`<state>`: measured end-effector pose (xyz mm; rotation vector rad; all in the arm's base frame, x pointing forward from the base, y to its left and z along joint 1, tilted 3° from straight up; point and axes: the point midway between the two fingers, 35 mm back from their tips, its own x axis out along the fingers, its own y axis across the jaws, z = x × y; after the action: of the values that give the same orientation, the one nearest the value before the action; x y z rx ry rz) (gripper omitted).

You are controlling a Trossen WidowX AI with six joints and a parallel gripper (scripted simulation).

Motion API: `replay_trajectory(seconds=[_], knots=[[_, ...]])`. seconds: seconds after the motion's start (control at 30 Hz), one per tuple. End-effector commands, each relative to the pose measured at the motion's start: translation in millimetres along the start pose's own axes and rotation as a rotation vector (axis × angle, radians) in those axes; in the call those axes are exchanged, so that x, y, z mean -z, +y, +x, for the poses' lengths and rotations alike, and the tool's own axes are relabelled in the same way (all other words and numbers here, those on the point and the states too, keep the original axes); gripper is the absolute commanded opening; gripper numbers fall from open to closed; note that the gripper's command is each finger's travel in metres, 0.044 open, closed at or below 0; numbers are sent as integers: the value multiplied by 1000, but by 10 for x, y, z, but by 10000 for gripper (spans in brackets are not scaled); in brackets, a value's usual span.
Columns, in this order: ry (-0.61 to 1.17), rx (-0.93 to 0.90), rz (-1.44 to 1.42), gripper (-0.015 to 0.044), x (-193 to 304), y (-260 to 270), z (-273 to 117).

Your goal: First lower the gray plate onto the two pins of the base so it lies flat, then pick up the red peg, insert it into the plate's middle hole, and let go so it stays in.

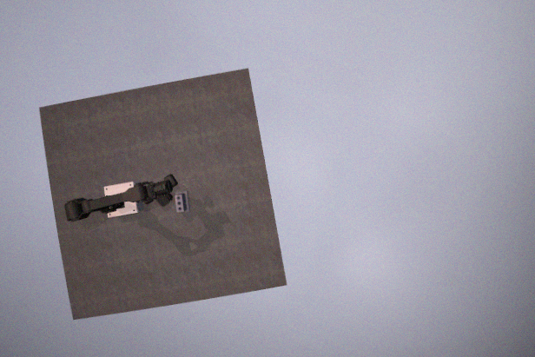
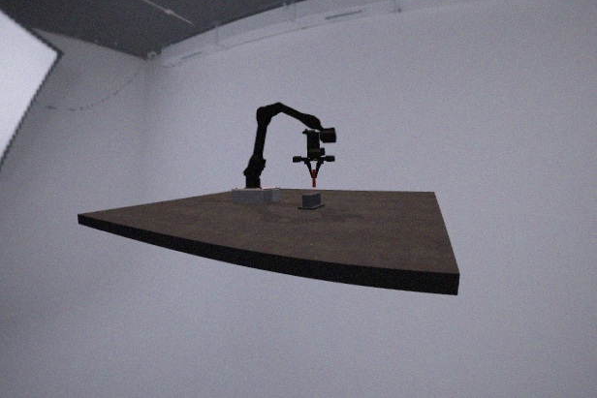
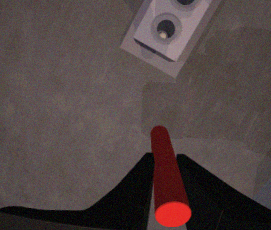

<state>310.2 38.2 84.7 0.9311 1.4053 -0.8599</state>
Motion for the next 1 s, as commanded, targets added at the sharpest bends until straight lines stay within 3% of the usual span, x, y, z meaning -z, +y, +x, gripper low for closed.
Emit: replay_trajectory(seconds=[0.0, 0.97], knots=[[-3, 0, -3, 0, -122, 16, -7], [-10, 5, -15, 0, -1025, -119, 3]])
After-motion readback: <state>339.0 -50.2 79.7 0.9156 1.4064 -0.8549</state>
